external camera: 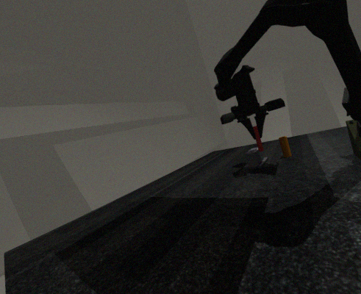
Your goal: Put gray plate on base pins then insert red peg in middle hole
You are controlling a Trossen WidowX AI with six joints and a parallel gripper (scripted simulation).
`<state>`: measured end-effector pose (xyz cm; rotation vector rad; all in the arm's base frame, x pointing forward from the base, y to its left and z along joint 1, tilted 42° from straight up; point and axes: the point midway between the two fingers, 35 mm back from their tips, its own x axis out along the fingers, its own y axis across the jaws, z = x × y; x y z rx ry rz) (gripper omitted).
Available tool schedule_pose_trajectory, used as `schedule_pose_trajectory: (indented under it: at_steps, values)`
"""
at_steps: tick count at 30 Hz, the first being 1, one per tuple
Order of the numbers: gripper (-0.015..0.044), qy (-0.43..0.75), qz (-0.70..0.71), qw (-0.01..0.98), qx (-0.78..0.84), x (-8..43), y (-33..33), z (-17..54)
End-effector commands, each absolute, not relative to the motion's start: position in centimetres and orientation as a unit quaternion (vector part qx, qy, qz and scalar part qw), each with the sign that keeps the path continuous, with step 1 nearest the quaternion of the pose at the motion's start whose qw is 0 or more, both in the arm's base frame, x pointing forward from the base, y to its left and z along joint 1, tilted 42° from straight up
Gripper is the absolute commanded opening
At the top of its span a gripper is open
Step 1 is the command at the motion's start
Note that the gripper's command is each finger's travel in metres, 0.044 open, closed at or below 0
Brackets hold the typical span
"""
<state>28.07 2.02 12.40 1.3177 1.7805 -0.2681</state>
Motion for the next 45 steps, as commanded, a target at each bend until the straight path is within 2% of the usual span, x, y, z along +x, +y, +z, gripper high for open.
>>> schedule_pose_trajectory:
  at_steps: [1,45]
  values:
    - [0.0,0.714,-0.107,0.446,0.529,28.9,1.2,12.0]
    - [0.0,0.713,-0.105,0.449,0.528,35.5,-7.1,3.7]
